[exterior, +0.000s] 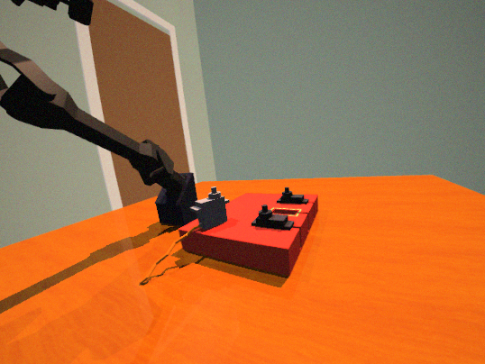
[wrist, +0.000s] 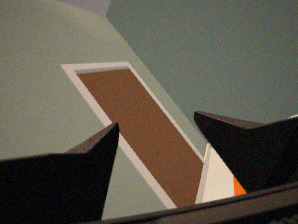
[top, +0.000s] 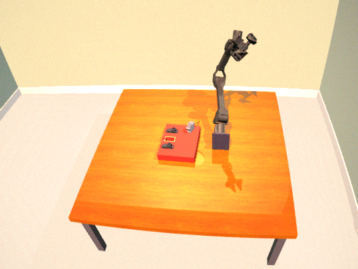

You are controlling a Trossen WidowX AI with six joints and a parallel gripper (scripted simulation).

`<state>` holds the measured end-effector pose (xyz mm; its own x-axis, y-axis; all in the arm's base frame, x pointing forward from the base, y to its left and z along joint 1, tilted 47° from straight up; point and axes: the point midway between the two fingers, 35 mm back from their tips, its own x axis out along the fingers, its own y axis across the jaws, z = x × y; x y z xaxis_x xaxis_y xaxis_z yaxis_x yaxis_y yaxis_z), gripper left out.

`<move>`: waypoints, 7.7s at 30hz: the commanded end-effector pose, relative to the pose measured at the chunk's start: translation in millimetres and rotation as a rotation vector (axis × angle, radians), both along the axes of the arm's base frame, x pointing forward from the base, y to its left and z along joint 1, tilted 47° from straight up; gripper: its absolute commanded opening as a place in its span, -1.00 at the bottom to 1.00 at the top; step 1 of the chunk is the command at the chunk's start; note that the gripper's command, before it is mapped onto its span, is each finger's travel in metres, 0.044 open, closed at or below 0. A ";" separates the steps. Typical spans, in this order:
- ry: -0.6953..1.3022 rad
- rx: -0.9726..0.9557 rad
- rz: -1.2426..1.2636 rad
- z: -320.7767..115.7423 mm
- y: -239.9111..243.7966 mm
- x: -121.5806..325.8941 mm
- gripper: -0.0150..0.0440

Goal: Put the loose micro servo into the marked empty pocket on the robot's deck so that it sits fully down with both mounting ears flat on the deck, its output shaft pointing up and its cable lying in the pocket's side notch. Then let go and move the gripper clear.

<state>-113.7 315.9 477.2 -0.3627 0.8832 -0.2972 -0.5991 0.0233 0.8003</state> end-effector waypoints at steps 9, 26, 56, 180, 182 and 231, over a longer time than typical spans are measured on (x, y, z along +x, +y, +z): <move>0.017 -0.080 -0.118 -22.6 13.6 26.8 1.00; 0.096 -0.278 -0.479 -82.0 30.7 110.7 1.00; 0.356 -0.633 -1.400 -214.0 -45.2 291.5 1.00; 0.612 -0.931 -3.142 -366.6 -389.0 334.5 -0.49; 0.612 -0.930 -3.142 -367.0 -389.6 341.1 -0.49; 0.392 -1.485 -2.602 -450.9 -310.6 357.8 -0.49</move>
<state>244.0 4.1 26.8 -0.0908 -0.7191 -0.6890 0.9957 -0.0770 -0.0509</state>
